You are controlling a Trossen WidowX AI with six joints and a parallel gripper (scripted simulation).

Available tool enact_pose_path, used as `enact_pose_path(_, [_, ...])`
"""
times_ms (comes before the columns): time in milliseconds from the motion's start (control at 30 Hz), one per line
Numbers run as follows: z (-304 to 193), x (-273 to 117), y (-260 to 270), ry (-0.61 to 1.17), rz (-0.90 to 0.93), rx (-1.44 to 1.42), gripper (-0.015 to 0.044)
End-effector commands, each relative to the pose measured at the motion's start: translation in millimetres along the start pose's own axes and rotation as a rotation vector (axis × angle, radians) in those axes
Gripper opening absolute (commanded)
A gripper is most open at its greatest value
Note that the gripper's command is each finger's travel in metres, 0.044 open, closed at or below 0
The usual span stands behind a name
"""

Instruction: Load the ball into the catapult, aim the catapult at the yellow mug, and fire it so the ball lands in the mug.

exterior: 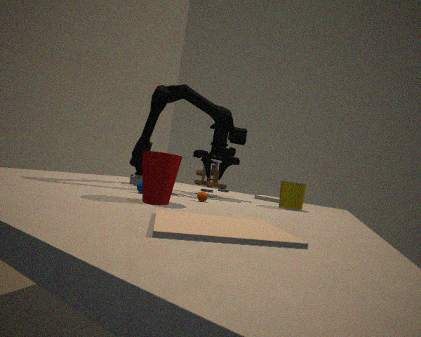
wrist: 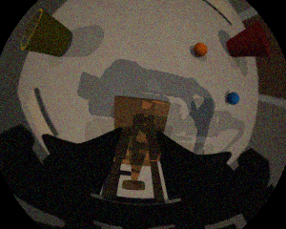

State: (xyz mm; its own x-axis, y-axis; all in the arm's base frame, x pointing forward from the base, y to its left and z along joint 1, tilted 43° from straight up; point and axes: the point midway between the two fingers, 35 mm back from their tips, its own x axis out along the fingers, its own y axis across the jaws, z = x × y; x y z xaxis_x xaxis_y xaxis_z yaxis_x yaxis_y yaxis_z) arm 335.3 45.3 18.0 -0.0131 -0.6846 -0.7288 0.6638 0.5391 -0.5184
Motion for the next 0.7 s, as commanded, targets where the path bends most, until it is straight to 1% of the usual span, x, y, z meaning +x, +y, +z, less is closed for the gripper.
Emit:
enact_pose_path(0, [1.7,-7.2,7.7,-0.005,0.022,-0.034,0.0])
enact_pose_path(167, [1.8,-5.0,8.0,-0.005,0.022,-0.034,0.0])
enact_pose_path(667, [2.4,19.6,9.7,-0.005,0.022,-0.034,0.0])
